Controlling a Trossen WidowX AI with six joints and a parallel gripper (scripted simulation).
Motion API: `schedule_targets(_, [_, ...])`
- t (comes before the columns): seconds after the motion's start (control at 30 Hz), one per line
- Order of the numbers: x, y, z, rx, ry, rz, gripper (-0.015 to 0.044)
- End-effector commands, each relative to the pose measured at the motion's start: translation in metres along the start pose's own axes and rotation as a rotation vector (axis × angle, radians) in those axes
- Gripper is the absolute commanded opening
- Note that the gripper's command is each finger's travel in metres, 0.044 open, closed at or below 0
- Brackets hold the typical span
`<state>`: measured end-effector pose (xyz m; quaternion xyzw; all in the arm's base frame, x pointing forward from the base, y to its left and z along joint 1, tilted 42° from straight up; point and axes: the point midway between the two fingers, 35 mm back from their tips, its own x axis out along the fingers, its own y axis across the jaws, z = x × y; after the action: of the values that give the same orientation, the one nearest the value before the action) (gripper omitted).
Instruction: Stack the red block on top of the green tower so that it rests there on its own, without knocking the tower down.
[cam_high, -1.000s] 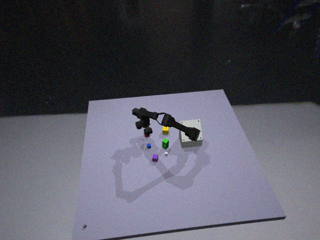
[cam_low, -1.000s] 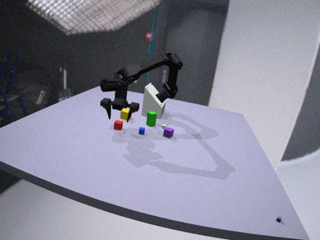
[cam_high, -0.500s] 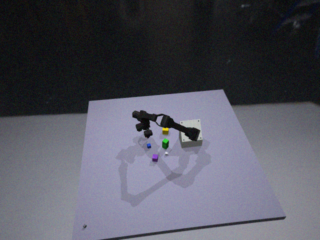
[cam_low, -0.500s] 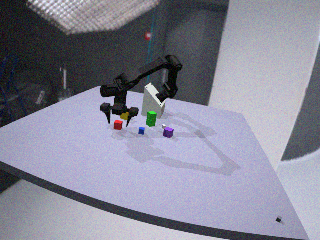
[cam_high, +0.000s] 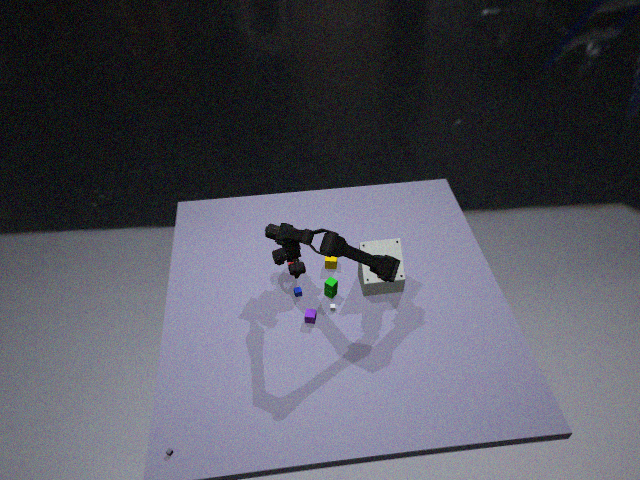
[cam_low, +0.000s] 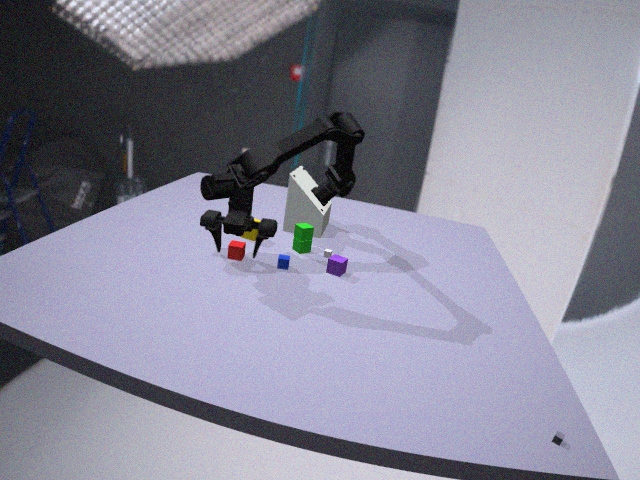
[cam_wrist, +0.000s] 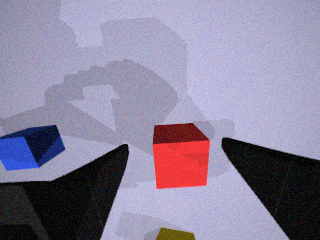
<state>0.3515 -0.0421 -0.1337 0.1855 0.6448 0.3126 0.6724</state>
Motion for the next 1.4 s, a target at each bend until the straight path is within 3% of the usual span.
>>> schedule_targets(0.0, [0.000, 0.000, 0.000, 0.003, -0.005, 0.003, 0.0440])
schedule_targets(0.07, [0.000, 0.000, 0.000, 0.003, -0.005, 0.003, 0.0440])
schedule_targets(0.43, [0.000, 0.000, 0.000, 0.003, -0.005, 0.003, 0.0151])
schedule_targets(0.7, [0.000, 0.000, 0.000, 0.003, -0.005, 0.003, 0.0098])
schedule_targets(0.83, [-0.012, 0.000, 0.000, 0.004, -0.005, 0.002, 0.0000])
schedule_targets(1.37, [-0.088, -0.001, 0.000, 0.004, -0.004, -0.001, 0.0000])
